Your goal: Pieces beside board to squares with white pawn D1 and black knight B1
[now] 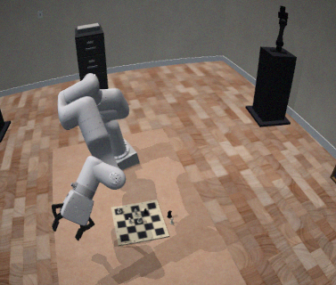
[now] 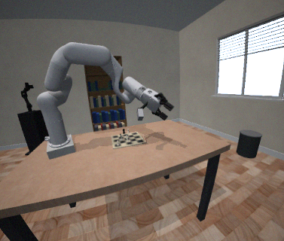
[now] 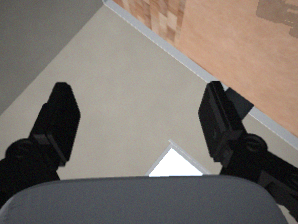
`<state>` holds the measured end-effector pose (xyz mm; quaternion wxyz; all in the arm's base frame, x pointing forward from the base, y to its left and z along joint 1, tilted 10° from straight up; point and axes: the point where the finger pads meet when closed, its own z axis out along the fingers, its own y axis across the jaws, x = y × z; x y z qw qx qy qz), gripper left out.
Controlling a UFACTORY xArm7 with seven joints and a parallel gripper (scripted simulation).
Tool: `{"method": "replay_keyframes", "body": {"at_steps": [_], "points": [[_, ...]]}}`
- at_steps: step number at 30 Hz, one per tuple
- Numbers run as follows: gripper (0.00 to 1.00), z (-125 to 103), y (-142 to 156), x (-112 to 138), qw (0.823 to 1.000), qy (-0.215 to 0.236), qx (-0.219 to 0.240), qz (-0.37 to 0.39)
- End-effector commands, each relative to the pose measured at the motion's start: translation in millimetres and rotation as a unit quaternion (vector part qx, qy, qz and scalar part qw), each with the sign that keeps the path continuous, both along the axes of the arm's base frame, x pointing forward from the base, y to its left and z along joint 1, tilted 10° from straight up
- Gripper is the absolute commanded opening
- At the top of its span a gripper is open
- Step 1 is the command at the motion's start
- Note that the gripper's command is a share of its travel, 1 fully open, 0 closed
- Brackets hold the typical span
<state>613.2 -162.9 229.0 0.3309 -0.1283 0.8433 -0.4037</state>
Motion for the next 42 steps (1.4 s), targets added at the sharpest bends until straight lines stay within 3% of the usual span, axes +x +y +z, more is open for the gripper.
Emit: {"method": "replay_keyframes", "body": {"at_steps": [1,5,8,10,12,15,19,20,27,28,39,40,42], "points": [[1.0,-9,9,22,0.999,-0.02,0.043,0.018],[1.0,-31,36,64,0.987,-0.048,0.147,0.052],[1.0,-37,44,75,0.981,-0.055,0.179,0.06],[1.0,-49,63,98,0.964,-0.065,0.247,0.078],[1.0,-49,63,98,0.964,-0.065,0.247,0.078],[1.0,-60,85,120,0.94,-0.07,0.322,0.093],[1.0,-60,85,120,0.94,-0.07,0.322,0.093],[1.0,-64,96,130,0.925,-0.071,0.361,0.1],[1.0,-64,96,130,0.925,-0.071,0.361,0.1],[1.0,-69,107,140,0.908,-0.069,0.401,0.106],[1.0,-69,107,140,0.908,-0.069,0.401,0.106],[1.0,-72,119,148,0.889,-0.066,0.44,0.111],[1.0,-72,119,148,0.889,-0.066,0.44,0.111]]}}
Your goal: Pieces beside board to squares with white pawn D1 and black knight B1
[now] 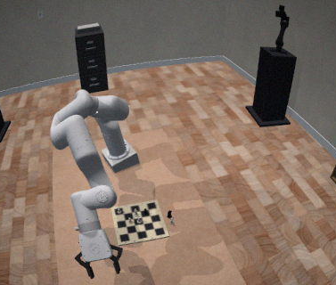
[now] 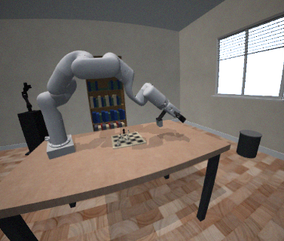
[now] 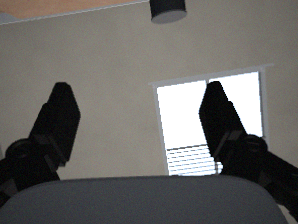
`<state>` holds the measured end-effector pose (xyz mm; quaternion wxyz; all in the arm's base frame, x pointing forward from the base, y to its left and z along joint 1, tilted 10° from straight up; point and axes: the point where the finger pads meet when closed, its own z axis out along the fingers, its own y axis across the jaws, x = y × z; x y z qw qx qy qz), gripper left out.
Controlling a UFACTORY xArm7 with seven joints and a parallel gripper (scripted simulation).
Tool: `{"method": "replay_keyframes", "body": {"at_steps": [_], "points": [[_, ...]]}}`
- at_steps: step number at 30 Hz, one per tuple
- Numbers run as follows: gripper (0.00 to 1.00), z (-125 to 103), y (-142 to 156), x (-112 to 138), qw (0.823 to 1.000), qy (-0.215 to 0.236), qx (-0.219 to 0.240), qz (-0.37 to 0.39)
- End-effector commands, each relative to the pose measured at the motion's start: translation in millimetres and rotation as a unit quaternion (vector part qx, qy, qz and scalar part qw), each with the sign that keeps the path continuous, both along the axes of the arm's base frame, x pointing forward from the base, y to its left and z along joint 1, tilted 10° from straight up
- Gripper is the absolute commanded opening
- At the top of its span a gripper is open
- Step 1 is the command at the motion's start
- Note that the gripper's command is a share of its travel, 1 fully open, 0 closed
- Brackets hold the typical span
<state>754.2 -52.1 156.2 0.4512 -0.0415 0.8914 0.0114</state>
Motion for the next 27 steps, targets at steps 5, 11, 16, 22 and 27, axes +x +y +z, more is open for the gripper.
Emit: {"method": "replay_keyframes", "body": {"at_steps": [5,11,16,22,27], "points": [[1.0,0,8,7,1.0,0.001,0.029,0.007],[1.0,0,8,7,1.0,0.001,0.029,0.007],[1.0,0,8,7,1.0,0.001,0.029,0.007],[1.0,-3,19,15,0.997,0.008,0.073,0.018],[1.0,-3,19,15,0.997,0.008,0.073,0.018]]}}
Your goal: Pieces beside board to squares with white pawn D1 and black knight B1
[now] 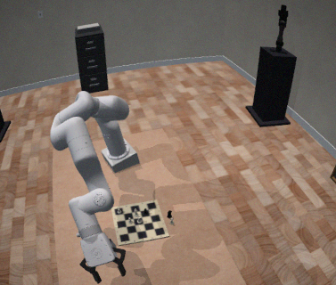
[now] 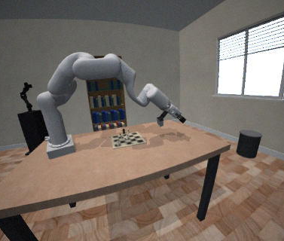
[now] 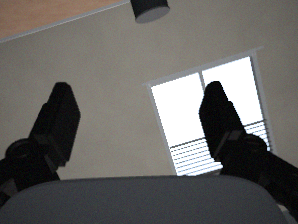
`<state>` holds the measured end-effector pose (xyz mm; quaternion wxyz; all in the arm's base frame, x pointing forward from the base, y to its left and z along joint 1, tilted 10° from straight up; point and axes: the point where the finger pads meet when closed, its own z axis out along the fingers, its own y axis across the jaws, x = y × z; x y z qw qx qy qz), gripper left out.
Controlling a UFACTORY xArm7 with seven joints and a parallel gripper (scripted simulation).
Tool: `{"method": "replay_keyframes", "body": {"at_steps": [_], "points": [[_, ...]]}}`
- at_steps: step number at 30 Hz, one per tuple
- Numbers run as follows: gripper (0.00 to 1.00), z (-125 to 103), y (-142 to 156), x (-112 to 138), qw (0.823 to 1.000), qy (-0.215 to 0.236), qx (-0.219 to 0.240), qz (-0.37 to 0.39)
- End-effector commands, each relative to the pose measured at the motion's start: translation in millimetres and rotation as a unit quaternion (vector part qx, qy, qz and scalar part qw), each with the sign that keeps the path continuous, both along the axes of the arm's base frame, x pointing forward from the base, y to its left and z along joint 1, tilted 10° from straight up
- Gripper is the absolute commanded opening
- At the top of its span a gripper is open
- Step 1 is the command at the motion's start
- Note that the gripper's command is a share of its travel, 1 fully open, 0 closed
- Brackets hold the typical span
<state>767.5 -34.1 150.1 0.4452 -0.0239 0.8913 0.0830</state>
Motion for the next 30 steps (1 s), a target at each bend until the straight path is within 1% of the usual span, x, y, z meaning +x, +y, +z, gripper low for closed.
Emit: {"method": "replay_keyframes", "body": {"at_steps": [1,7,8,23,24,30], "points": [[1.0,3,1,2,1.0,-0.001,0.001,0.001],[1.0,3,1,2,1.0,-0.001,0.001,0.001],[1.0,1,12,8,0.999,0.007,0.045,0.011],[1.0,1,12,8,0.999,0.007,0.045,0.011],[1.0,-1,22,13,0.996,0.018,0.089,0.022],[1.0,-1,22,13,0.996,0.018,0.089,0.022]]}}
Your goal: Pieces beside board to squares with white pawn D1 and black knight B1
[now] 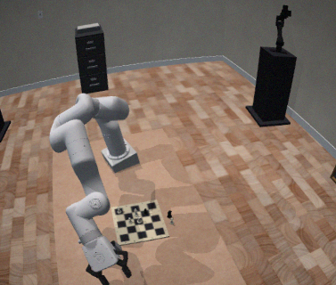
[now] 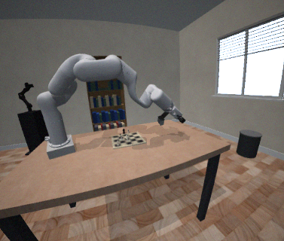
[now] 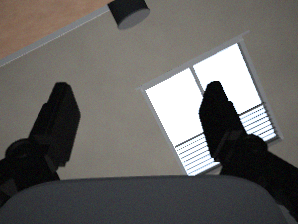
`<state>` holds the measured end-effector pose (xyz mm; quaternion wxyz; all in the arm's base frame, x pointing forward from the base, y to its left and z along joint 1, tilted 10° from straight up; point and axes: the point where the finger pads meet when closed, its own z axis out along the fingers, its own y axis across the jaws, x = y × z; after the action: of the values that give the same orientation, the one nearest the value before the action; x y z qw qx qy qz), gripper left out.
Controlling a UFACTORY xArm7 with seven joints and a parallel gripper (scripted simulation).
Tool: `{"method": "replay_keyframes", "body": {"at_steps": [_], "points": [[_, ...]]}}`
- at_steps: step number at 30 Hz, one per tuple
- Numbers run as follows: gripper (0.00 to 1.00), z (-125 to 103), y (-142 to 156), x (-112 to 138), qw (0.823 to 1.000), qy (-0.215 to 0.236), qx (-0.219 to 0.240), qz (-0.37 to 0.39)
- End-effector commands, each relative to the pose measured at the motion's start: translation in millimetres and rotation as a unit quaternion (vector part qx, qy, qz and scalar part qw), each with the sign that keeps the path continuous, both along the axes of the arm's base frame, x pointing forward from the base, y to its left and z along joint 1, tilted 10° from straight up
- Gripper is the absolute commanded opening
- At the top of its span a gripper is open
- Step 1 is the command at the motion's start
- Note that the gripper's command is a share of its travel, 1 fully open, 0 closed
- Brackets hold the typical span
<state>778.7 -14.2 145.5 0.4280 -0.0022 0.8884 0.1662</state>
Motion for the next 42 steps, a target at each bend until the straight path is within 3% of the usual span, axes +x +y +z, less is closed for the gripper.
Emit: {"method": "replay_keyframes", "body": {"at_steps": [1,8,9,22,23,35,36,42], "points": [[1.0,4,3,2,1.0,0.0,0.006,0.003],[1.0,4,3,2,1.0,0.0,0.006,0.003],[1.0,2,12,6,0.999,0.013,0.049,0.013],[1.0,2,12,6,0.999,0.013,0.049,0.013],[1.0,2,21,9,0.995,0.029,0.092,0.024],[1.0,2,21,9,0.995,0.029,0.092,0.024],[1.0,2,28,10,0.989,0.047,0.133,0.034],[1.0,2,28,10,0.989,0.047,0.133,0.034]]}}
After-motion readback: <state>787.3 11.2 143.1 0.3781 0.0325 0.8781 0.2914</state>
